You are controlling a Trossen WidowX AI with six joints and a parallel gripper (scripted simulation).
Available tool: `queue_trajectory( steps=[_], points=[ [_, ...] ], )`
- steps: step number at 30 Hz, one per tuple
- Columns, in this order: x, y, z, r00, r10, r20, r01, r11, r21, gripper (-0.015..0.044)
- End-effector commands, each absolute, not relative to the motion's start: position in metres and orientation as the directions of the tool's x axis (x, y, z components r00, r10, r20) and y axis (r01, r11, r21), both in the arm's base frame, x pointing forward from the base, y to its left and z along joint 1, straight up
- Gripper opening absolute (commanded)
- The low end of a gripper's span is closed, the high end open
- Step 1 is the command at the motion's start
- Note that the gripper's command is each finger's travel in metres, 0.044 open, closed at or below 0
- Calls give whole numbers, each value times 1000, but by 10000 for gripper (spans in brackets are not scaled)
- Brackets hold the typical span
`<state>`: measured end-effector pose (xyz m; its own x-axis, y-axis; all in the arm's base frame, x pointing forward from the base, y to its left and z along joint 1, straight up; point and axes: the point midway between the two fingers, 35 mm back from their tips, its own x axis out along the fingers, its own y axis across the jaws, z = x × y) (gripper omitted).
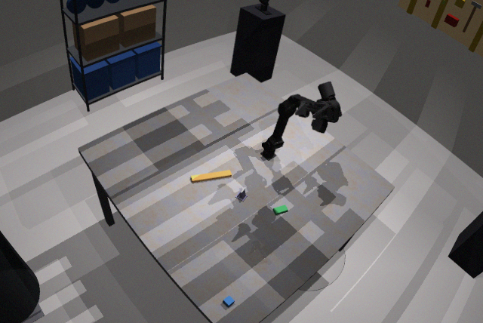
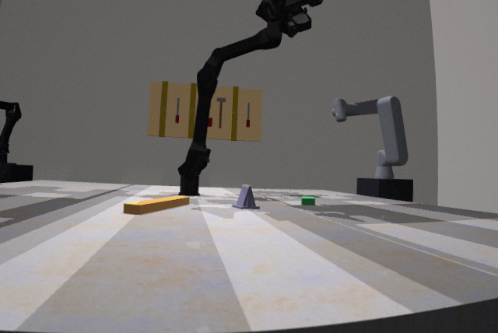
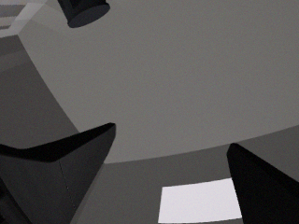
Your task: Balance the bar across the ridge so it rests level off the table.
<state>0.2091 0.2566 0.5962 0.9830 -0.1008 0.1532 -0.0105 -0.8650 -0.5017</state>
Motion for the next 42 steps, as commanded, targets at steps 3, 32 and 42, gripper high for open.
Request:
queue_trajectory(
  steps=[3,32,42],
  points=[
    [215,255,596,980,-107,166,-21,-891,-453,321],
    [363,264,515,988,-79,133,-153,-611,776,315],
    [416,241,462,997,-82,0,-18,-223,975,315]
  ],
)
